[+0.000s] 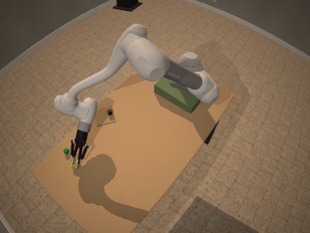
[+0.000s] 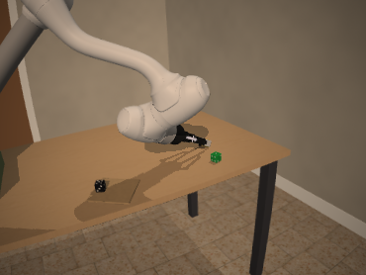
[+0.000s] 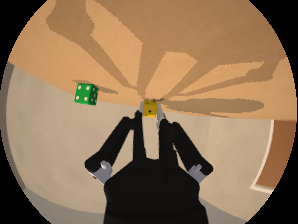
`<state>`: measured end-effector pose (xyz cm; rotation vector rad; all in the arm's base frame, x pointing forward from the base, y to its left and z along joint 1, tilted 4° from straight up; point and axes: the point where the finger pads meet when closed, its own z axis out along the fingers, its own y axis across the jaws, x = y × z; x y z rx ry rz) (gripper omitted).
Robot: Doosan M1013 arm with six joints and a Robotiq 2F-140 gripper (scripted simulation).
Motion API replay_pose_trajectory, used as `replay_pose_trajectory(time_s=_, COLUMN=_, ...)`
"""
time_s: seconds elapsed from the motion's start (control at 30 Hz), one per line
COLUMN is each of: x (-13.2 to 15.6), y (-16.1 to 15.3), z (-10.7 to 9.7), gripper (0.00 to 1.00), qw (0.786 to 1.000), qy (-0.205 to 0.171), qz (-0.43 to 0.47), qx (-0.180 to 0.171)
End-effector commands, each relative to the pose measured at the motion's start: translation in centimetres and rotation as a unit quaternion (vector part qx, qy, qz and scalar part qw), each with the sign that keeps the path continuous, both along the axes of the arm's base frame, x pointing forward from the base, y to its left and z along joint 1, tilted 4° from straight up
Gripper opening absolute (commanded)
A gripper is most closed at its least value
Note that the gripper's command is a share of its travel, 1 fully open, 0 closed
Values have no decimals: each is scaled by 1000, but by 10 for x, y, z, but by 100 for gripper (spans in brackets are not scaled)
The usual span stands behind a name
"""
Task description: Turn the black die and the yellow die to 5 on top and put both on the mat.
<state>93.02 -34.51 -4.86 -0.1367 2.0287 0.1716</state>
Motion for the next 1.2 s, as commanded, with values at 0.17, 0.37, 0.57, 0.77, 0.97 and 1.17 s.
replay_pose_trajectory(time_s=0.17, x=1, y=2, z=-1, gripper=26, qw=1000, qy=-2, qz=0, qx=2)
replay_pose_trajectory(time_s=0.37, x=1, y=2, z=-1, gripper=31, qw=1000, qy=-2, qz=0, qx=2)
replay_pose_trajectory(time_s=0.57, x=1, y=2, z=-1, gripper=35, qw=1000, qy=-2, qz=0, qx=2)
replay_pose_trajectory(time_s=0.77, x=1, y=2, z=-1, gripper=35, qw=1000, qy=-2, qz=0, qx=2)
replay_pose_trajectory(time_s=0.97, x=1, y=2, z=-1, gripper=35, qw=1000, qy=-2, qz=0, qx=2)
replay_pose_trajectory(time_s=1.17, x=1, y=2, z=-1, gripper=35, qw=1000, qy=-2, qz=0, qx=2)
